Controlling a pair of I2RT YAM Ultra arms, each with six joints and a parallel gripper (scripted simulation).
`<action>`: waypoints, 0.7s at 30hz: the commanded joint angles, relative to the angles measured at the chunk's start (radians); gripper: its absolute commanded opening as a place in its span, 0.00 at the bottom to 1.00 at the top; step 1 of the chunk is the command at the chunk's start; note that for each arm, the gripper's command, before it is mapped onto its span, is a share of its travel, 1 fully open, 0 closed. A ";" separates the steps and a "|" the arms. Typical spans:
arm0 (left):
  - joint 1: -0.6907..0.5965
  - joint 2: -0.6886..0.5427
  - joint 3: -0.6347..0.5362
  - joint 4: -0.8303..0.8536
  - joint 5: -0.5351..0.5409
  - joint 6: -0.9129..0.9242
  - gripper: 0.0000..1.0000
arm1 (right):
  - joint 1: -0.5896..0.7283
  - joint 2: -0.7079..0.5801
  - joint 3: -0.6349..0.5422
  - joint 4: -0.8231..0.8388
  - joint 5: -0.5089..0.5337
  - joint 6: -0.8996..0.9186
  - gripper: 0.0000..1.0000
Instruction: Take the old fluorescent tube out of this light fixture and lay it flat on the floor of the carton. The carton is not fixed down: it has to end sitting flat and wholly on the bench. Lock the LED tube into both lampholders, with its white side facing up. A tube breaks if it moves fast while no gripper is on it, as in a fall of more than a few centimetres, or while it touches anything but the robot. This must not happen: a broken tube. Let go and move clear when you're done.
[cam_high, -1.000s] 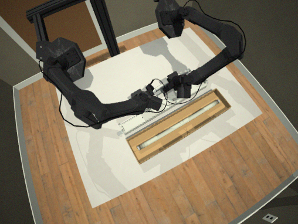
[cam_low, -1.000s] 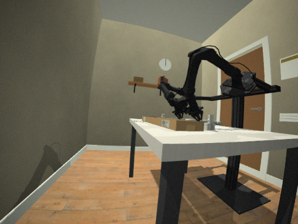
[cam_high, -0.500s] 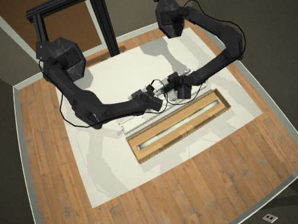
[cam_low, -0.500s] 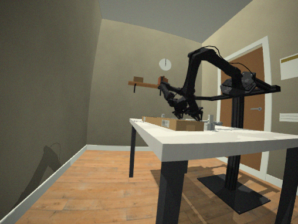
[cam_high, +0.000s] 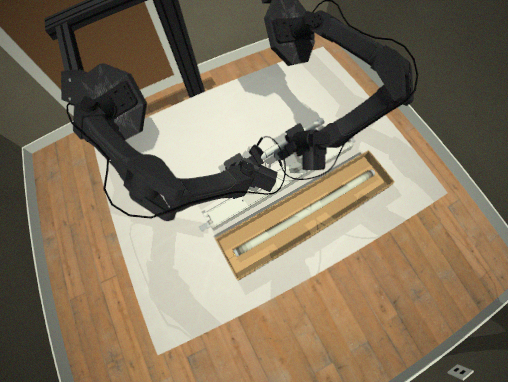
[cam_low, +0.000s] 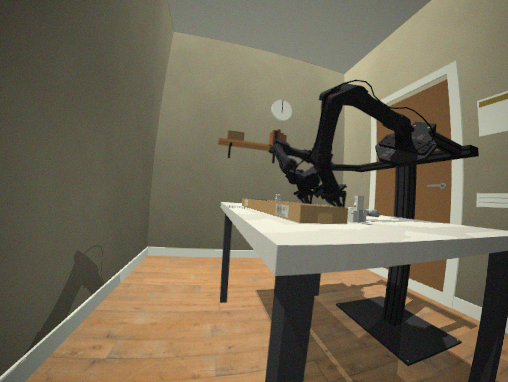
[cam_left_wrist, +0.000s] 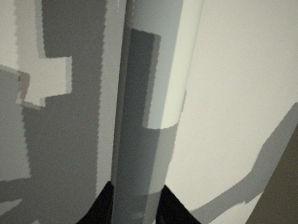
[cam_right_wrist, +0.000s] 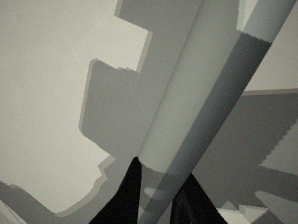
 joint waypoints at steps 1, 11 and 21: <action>-0.018 0.002 0.018 0.013 0.038 0.019 0.11 | 0.026 0.025 0.022 0.039 -0.033 -0.012 0.11; -0.013 0.029 0.037 0.021 0.038 0.028 0.11 | 0.017 0.047 0.038 0.048 -0.028 -0.023 0.11; -0.001 0.045 0.047 0.030 0.040 0.040 0.11 | -0.021 0.057 0.049 0.057 -0.025 -0.038 0.11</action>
